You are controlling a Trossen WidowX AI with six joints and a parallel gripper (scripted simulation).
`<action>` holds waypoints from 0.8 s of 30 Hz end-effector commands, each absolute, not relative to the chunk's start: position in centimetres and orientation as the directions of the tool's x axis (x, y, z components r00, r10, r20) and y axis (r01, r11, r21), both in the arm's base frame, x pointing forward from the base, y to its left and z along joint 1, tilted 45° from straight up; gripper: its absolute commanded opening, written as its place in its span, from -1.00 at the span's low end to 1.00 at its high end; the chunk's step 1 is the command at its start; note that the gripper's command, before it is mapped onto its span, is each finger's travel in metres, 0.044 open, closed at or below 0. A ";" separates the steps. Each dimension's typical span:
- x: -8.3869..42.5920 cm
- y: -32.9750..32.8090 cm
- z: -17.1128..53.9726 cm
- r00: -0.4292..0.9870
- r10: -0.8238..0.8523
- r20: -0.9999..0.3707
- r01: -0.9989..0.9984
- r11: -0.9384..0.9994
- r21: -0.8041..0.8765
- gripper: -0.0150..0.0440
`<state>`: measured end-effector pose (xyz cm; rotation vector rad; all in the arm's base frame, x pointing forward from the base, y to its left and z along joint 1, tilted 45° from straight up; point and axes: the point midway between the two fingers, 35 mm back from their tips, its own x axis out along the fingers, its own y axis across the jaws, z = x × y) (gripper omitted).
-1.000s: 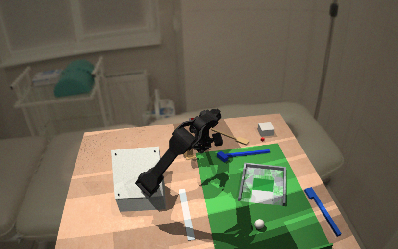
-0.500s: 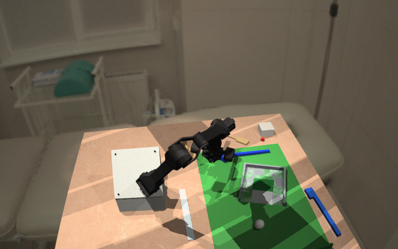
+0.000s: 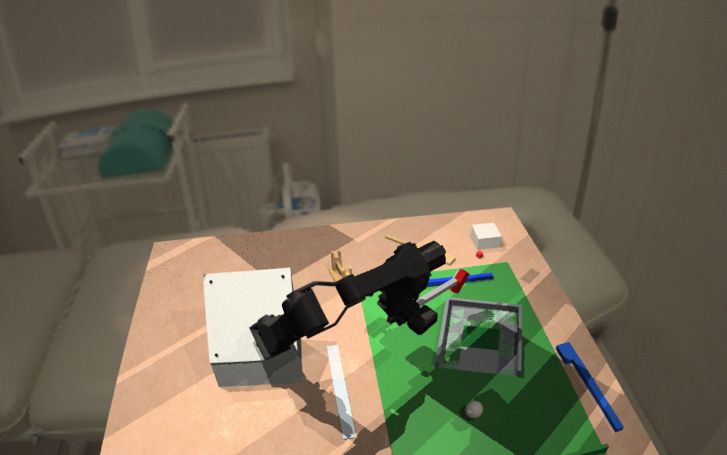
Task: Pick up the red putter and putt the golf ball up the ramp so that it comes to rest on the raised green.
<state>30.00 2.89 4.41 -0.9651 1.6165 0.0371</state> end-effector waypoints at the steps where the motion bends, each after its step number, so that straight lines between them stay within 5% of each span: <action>1: 29.6 0.7 6.8 0.050 -0.577 -0.816 -0.455 0.714 -0.532 -0.49; 24: 23.2 -9.7 16.2 0.015 -0.695 -0.719 0.302 0.688 -0.660 -0.49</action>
